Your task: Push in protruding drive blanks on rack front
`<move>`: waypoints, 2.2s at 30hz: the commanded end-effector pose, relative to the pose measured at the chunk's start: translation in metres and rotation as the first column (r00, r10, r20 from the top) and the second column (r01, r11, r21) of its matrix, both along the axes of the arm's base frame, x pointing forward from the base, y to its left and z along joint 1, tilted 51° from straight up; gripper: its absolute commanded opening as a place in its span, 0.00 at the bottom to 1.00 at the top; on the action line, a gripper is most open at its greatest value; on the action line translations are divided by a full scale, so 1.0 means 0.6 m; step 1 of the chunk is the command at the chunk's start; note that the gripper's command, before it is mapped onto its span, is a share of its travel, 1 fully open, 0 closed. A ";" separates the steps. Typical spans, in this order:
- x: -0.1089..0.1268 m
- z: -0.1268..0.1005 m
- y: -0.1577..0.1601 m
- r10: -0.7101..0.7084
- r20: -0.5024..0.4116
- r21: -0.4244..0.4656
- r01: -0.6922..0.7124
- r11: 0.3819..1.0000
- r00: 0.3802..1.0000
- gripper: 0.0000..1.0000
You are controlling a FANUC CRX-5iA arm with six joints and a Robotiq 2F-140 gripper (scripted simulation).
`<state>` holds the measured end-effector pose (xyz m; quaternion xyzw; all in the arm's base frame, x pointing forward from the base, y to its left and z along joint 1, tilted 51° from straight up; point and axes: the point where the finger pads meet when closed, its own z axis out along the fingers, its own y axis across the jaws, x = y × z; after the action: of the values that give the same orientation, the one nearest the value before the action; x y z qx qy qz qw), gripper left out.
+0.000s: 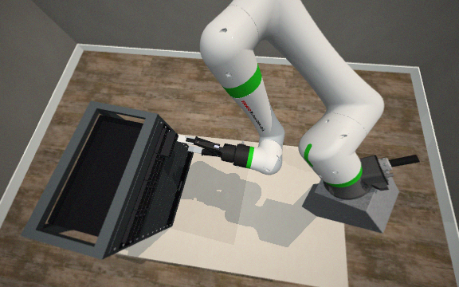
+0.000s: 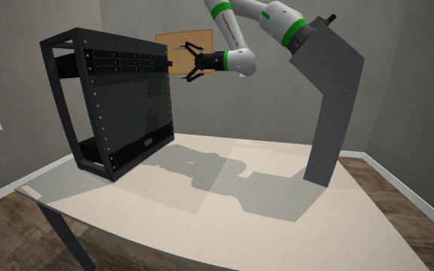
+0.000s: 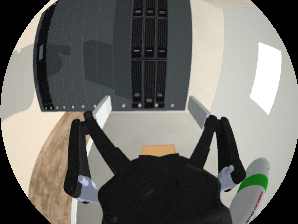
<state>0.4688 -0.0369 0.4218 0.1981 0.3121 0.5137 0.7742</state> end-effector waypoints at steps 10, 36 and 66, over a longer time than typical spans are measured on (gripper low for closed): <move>-0.001 0.000 0.000 0.000 0.001 0.000 0.000 1.000 1.000 1.00; -0.001 0.000 0.000 0.000 0.001 0.000 0.000 1.000 1.000 0.10; -0.001 0.000 0.000 0.000 0.001 0.000 0.000 1.000 1.000 0.10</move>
<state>0.4688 -0.0369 0.4218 0.1981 0.3122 0.5137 0.7742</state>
